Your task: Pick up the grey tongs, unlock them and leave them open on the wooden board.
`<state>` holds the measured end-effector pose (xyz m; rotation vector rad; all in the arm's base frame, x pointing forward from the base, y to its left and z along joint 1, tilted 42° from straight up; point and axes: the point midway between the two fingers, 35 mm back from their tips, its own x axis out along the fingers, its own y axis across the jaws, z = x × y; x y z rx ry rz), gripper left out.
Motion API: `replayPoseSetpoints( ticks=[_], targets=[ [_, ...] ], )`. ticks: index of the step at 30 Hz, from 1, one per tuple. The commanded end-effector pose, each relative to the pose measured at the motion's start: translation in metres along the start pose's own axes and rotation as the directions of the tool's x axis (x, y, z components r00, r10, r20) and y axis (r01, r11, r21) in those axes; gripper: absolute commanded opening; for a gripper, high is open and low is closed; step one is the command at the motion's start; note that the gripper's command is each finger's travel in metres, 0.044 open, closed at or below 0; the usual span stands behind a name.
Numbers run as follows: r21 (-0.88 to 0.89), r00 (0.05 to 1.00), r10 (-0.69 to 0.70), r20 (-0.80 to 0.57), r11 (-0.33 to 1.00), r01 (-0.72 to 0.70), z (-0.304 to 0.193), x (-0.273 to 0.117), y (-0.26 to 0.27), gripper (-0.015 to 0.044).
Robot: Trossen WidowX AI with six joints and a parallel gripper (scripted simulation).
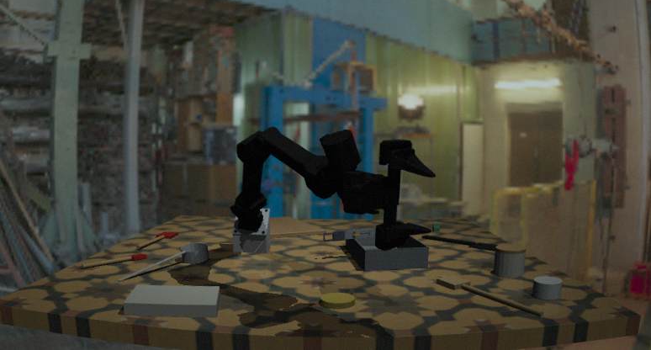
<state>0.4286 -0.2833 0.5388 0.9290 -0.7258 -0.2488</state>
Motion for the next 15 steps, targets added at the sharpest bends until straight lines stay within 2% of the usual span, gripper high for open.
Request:
replayPoseSetpoints(
  ticks=[1,8,15],
  targets=[
    [0.135,0.989,-0.107,-0.099,0.983,0.120,-0.056,-0.001,-0.022,0.0440],
    [0.308,0.935,-0.279,-0.217,0.890,0.337,-0.126,-0.014,-0.058,0.0440],
    [0.401,0.784,-0.502,-0.365,0.675,0.619,-0.225,-0.059,-0.100,0.0440]
  ],
)
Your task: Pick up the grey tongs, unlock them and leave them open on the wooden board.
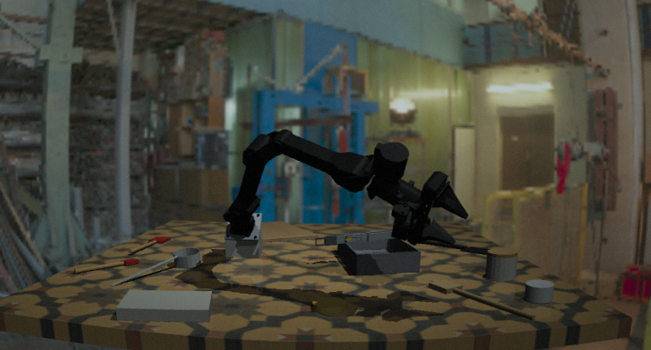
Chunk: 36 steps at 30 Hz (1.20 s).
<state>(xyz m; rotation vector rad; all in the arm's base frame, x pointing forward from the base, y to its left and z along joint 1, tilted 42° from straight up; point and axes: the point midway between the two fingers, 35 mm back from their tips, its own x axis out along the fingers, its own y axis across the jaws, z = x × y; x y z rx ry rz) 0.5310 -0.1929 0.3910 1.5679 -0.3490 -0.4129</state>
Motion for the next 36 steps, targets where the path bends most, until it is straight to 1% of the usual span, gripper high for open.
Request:
replayPoseSetpoints(
  ticks=[1,5,9,13,18,21,26,30,32,36],
  targets=[
    [0.087,0.985,-0.173,-0.011,0.981,0.173,-0.035,0.003,-0.058,0.0440],
    [0.180,0.942,-0.335,-0.011,0.926,0.332,-0.070,-0.008,-0.110,0.0440],
    [0.249,0.884,-0.467,0.009,0.857,0.450,-0.101,-0.027,-0.154,0.0440],
    [0.295,0.793,-0.606,0.057,0.769,0.567,-0.133,-0.060,-0.207,0.0440],
    [0.318,0.663,-0.730,0.165,0.676,0.665,-0.166,-0.117,-0.270,0.0440],
    [0.324,0.593,-0.765,0.252,0.644,0.693,-0.176,-0.154,-0.299,0.0440],
    [0.305,0.582,-0.769,0.265,0.639,0.706,-0.181,-0.164,-0.306,0.0440],
    [0.299,0.550,-0.771,0.322,0.634,0.713,-0.181,-0.182,-0.319,0.0440],
    [0.297,0.527,-0.761,0.378,0.639,0.710,-0.180,-0.196,-0.330,0.0440],
    [0.308,0.496,-0.692,0.525,0.698,0.647,-0.166,-0.223,-0.341,0.0440]
  ],
)
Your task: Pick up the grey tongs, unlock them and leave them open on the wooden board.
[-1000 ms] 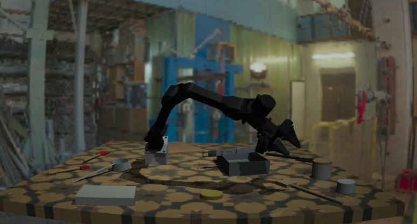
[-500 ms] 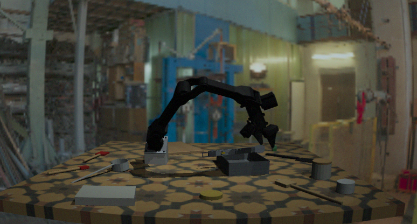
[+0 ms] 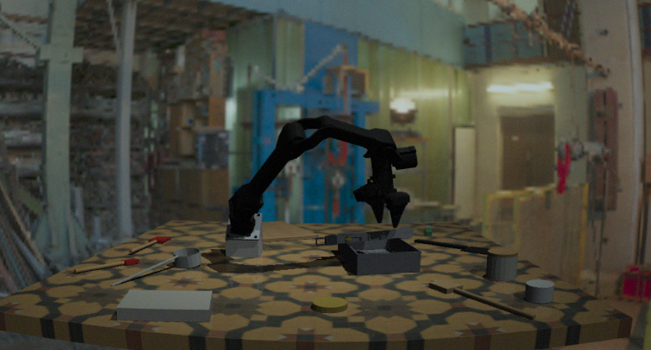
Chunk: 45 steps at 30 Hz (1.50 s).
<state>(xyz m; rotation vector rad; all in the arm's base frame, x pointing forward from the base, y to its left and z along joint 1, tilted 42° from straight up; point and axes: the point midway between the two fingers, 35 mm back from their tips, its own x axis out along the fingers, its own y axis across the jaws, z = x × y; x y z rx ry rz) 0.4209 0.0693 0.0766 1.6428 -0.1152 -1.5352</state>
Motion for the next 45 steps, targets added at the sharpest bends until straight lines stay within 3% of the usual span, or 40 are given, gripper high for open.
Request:
replayPoseSetpoints(
  ticks=[1,19,45],
  targets=[
    [0.014,0.991,0.061,0.120,0.998,-0.063,0.018,0.004,-0.021,0.0440],
    [0.020,0.989,0.066,0.130,0.997,-0.069,0.026,0.005,-0.020,0.0440],
    [0.054,0.991,0.029,0.132,0.998,-0.036,0.031,0.047,-0.018,0.0440]
  ],
)
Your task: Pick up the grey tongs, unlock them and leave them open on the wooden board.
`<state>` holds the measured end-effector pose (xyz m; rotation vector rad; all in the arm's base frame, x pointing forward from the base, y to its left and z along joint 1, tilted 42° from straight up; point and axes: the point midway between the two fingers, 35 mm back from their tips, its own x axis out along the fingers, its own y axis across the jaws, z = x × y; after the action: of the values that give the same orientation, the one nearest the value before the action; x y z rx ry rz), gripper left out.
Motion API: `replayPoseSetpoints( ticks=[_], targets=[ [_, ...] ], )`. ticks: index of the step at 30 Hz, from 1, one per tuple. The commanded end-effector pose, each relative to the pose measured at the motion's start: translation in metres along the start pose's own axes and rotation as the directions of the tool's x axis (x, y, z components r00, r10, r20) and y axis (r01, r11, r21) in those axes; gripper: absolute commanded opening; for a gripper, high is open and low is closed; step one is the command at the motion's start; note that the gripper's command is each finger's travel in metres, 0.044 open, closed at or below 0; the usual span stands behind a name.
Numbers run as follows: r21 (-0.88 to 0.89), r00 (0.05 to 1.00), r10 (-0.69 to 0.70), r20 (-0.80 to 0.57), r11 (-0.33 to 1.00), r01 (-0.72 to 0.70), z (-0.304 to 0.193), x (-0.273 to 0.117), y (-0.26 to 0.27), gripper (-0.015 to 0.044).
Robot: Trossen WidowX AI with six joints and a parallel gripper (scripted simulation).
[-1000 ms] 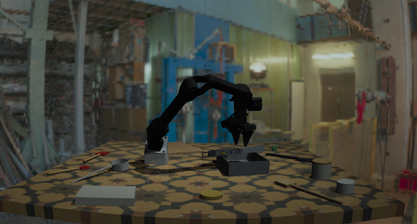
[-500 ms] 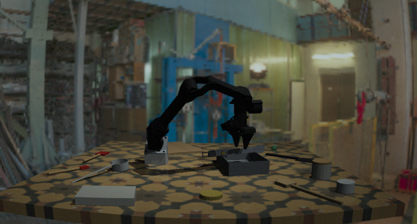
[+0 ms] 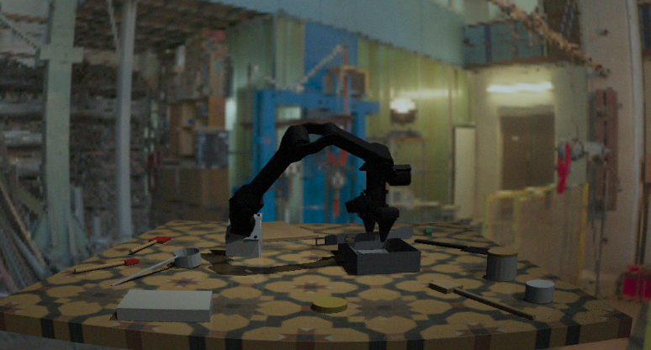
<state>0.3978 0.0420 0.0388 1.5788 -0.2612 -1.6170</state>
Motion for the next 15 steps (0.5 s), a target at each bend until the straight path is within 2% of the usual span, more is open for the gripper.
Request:
replayPoseSetpoints(
  ticks=[1,15],
  targets=[
    [-0.001,1.000,-0.009,0.006,1.000,0.009,0.001,0.009,-0.001,0.0440],
    [0.015,1.000,-0.027,0.005,1.000,0.027,0.003,0.031,0.000,0.0440]
  ],
)
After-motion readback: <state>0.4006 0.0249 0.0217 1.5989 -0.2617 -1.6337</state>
